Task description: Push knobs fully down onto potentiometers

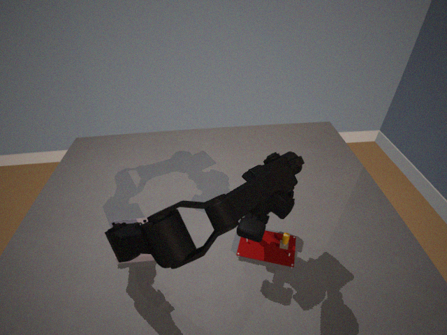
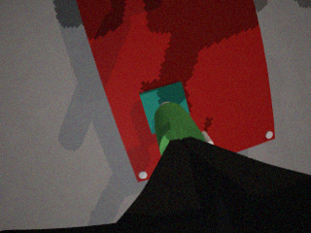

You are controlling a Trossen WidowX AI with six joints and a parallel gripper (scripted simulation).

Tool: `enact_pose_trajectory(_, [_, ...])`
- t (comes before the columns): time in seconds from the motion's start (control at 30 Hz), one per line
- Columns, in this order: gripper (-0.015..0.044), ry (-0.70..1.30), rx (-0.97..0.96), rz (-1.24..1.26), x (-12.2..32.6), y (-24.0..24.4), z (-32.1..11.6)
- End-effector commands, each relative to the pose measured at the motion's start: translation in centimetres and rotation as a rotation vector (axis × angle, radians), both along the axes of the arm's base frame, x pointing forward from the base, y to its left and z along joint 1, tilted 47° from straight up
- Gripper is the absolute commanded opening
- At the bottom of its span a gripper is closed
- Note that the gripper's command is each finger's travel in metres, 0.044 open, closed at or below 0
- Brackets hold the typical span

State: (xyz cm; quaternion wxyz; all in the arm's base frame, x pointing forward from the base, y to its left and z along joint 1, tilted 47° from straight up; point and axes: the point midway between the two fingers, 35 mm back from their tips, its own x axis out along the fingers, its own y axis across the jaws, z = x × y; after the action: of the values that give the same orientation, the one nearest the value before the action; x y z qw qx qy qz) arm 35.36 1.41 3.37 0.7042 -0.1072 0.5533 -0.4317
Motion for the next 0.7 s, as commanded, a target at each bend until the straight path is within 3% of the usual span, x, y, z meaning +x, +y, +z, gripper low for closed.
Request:
enact_pose_trajectory(0.0, [0.0, -0.002, -0.005, -0.014, 0.13, -0.86, -0.52])
enact_pose_trajectory(0.67, [0.0, -0.002, -0.005, -0.014, 0.13, -1.06, -0.7])
